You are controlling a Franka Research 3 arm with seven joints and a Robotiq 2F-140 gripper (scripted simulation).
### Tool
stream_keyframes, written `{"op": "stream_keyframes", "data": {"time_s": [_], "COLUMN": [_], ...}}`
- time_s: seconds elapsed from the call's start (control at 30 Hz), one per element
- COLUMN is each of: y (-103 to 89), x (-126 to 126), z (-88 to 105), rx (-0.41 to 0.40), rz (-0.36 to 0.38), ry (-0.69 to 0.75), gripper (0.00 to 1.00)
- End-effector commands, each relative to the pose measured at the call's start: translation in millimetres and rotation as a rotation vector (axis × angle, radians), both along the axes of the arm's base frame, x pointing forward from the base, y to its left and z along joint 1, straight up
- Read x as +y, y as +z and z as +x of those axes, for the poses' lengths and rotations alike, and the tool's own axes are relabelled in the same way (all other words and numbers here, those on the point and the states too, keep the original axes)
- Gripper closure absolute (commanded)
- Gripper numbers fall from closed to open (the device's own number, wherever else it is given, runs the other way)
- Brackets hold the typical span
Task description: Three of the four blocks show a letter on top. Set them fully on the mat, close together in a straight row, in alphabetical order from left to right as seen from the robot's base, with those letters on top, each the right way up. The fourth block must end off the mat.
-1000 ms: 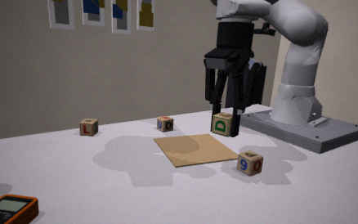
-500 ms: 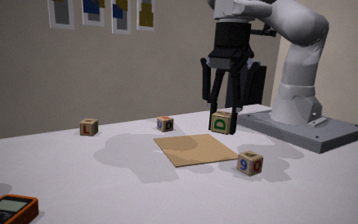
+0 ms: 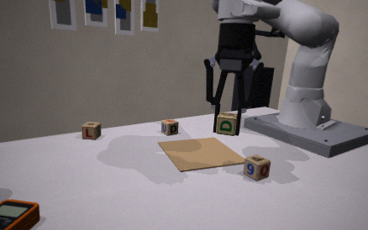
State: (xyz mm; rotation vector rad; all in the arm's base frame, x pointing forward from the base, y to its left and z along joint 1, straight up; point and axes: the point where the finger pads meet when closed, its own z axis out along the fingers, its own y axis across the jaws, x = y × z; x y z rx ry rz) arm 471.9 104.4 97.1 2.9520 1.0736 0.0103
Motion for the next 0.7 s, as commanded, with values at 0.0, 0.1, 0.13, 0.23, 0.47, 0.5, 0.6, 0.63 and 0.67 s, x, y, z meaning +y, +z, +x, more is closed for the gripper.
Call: {"op": "stream_keyframes", "data": {"time_s": [0.0, 0.1, 0.13, 0.23, 0.47, 0.5, 0.6, 0.63, 0.67], "y": [-0.3, 0.0, 0.0, 0.1, 0.4, 0.4, 0.5, 0.5, 0.6], "x": [-4.0, -7.9, -8.8, -11.2, -17.0, -17.8, -20.1, -20.9, -21.8], "z": [-1.3, -2.9, -3.3, -4.4, -6.9, -7.2, -8.2, -8.5, -8.9], "rx": [0.003, 0.003, 0.003, 0.004, 0.003, 0.003, 0.004, 0.004, 0.003], "rz": [-0.006, -0.006, -0.006, -0.006, -0.007, -0.007, -0.007, -0.007, -0.007], "ry": [0.115, 0.174, 0.187, 0.224, 0.312, 0.324, 0.358, 0.371, 0.384], "gripper": [0.67, 0.67, 0.67, 0.67, 0.67, 0.67, 0.67, 0.67, 0.67]}}
